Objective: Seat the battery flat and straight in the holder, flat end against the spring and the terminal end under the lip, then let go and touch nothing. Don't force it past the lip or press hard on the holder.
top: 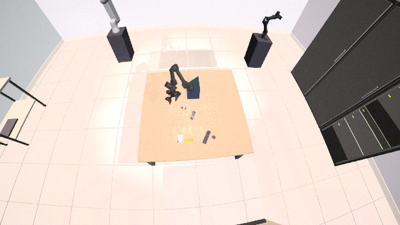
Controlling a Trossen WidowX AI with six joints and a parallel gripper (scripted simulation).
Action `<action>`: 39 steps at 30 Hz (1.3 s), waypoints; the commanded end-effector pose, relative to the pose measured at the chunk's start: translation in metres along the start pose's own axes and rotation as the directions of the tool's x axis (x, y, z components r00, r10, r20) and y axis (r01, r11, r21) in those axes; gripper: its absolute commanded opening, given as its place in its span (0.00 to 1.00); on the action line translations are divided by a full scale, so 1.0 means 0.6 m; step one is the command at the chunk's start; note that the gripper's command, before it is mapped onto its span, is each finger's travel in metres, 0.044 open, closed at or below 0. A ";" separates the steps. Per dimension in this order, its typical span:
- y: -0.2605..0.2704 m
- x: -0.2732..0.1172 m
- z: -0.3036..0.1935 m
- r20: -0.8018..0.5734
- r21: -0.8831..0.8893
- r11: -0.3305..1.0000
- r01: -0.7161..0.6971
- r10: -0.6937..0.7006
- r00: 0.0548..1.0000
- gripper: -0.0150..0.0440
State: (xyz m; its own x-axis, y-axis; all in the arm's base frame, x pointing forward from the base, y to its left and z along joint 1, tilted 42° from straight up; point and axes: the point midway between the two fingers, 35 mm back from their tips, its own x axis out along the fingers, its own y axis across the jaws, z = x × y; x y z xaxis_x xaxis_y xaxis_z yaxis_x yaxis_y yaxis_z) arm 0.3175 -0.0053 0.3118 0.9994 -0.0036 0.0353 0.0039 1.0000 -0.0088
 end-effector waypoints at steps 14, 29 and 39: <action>-0.108 -0.052 -0.343 -0.742 -0.665 0.575 -0.476 -0.440 0.505 0.65; -0.163 -0.176 -0.424 -0.747 -0.127 0.122 -0.984 -0.665 0.014 0.65; -0.163 -0.176 -0.424 -0.747 -0.127 0.122 -0.984 -0.665 0.014 0.65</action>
State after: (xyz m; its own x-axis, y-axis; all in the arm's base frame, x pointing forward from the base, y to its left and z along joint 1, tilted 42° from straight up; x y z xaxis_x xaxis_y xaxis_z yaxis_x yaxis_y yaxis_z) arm 0.2218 -0.1040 0.0548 0.0482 -0.6659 -0.7445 -0.9740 0.1340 -0.1829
